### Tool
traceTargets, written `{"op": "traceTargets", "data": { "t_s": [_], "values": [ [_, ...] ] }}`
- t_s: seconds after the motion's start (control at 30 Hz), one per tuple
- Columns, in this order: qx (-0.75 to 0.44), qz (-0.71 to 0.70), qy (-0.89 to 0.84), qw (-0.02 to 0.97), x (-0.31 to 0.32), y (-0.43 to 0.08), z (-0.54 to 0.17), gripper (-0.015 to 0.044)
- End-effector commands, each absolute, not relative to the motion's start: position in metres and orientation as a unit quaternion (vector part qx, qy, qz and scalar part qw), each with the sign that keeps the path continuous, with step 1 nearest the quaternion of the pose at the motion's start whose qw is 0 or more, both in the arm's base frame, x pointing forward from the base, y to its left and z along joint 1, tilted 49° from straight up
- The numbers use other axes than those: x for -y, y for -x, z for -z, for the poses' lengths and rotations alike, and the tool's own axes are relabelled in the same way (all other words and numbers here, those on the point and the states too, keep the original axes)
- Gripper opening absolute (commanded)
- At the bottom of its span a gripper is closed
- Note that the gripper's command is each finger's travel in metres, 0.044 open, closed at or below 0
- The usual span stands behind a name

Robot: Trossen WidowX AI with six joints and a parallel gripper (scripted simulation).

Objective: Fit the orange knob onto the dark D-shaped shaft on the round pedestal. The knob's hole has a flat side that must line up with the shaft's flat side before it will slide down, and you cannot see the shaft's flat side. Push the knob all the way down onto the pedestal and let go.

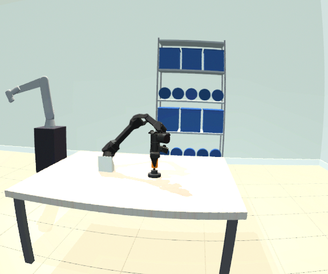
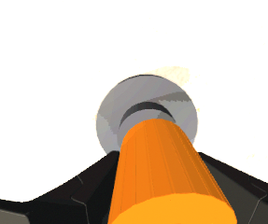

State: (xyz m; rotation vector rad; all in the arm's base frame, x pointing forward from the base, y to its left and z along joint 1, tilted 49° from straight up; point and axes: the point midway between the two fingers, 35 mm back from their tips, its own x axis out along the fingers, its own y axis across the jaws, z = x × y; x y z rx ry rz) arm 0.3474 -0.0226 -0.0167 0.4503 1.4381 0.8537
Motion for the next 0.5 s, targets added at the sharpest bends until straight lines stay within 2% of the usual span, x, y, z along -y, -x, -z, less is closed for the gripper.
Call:
{"op": "traceTargets", "data": {
  "t_s": [0.0,0.47],
  "values": [
    [-0.632,-0.374,-0.2,0.649,0.022,-0.3474,0.0163,0.0],
    [-0.607,-0.413,-0.159,0.66,0.0236,-0.3449,0.0098,0.0]
  ]
}}
